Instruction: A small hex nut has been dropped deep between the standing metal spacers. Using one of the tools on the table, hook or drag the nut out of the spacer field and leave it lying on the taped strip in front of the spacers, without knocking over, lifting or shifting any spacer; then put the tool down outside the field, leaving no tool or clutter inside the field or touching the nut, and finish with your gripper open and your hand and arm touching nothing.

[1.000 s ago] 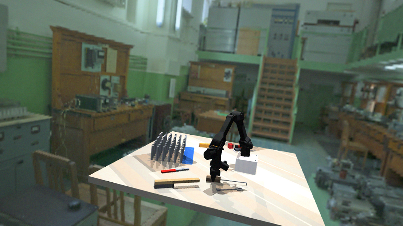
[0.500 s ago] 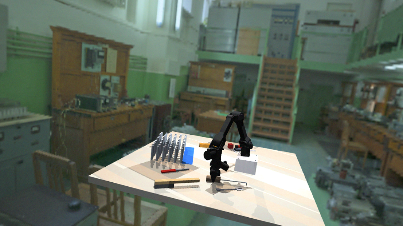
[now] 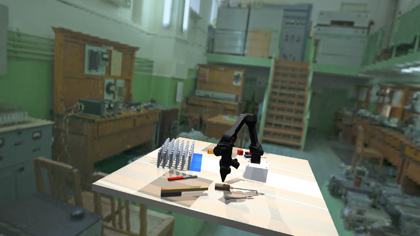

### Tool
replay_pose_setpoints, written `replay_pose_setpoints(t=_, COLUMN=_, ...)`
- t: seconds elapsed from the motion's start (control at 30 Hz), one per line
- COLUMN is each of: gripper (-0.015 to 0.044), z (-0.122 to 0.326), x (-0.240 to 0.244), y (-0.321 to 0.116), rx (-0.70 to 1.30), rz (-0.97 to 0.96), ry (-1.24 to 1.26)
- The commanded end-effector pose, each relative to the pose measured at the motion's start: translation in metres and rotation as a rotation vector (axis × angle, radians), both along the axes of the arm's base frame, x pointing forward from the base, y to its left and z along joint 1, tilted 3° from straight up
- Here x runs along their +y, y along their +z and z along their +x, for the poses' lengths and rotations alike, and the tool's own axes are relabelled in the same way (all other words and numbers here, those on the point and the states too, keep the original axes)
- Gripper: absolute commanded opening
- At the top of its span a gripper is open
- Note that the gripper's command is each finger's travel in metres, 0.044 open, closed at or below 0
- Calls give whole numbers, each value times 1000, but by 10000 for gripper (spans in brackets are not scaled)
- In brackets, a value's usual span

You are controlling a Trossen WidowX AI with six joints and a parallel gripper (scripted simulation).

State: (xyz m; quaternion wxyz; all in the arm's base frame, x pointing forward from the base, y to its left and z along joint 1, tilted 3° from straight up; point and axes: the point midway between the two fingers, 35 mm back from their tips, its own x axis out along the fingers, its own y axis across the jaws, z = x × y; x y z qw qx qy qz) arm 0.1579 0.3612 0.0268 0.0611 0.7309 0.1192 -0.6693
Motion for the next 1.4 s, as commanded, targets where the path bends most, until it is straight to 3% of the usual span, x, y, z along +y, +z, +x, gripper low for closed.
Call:
replay_pose_setpoints(t=0.0, gripper=440, z=-2, x=-3, y=8, rx=5, rz=-12, ry=-4)
replay_pose_setpoints(t=0.7, gripper=440, z=-2, x=-3, y=8, rx=5, rz=-12, ry=-4)
replay_pose_setpoints(t=0.77, gripper=440, z=0, x=-4, y=7, rx=70, rz=-12, ry=14)
replay_pose_setpoints(t=0.93, gripper=440, z=12, x=-7, y=15, rx=462, rz=100, ry=95)
replay_pose_setpoints(t=1.23, gripper=440, z=13, x=-7, y=16, rx=477, rz=108, ry=97)
replay_pose_setpoints(t=1.37, gripper=335, z=13, x=-7, y=16, rx=477, rz=108, ry=97)
